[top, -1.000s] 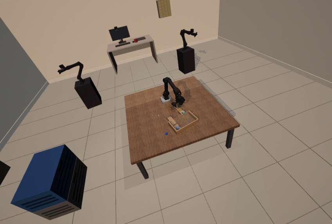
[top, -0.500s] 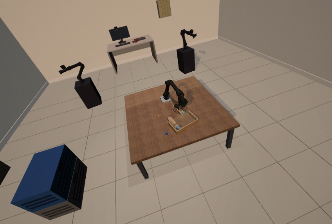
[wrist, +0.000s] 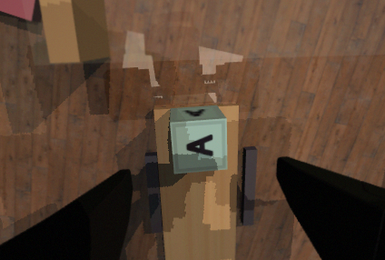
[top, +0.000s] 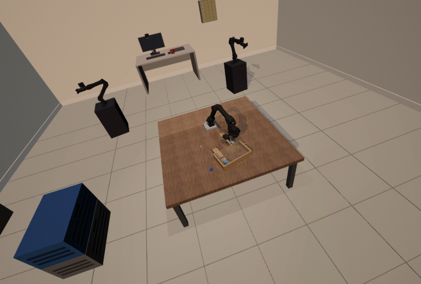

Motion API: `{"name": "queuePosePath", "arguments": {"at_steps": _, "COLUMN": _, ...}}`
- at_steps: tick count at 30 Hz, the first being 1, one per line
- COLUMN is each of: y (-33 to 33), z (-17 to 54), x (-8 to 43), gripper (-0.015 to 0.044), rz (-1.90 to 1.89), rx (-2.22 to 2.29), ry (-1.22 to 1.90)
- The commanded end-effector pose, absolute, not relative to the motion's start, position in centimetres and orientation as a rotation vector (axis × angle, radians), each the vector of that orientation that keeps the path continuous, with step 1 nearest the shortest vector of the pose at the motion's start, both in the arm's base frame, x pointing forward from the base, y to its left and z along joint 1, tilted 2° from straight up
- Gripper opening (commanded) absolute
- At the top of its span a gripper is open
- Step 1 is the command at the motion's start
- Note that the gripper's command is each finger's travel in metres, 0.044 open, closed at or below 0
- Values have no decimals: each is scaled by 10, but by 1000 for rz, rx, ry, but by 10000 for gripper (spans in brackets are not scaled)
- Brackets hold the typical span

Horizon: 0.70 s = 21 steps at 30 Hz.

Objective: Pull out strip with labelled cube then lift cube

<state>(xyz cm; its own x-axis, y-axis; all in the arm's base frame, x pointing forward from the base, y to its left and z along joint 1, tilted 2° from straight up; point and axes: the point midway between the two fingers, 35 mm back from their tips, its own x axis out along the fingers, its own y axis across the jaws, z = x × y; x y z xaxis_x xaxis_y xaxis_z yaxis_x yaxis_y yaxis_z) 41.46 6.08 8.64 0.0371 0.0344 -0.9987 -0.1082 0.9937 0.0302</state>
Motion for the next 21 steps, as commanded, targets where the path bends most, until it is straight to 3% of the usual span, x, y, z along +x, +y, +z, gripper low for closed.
{"name": "queuePosePath", "arguments": {"at_steps": 1, "y": 61, "z": 79, "x": 416, "gripper": 250, "rz": 115, "rx": -61, "ry": 1534}}
{"name": "queuePosePath", "arguments": {"at_steps": 21, "y": 62, "z": 46, "x": 417, "gripper": 250, "rz": 115, "rx": -61, "ry": 1534}}
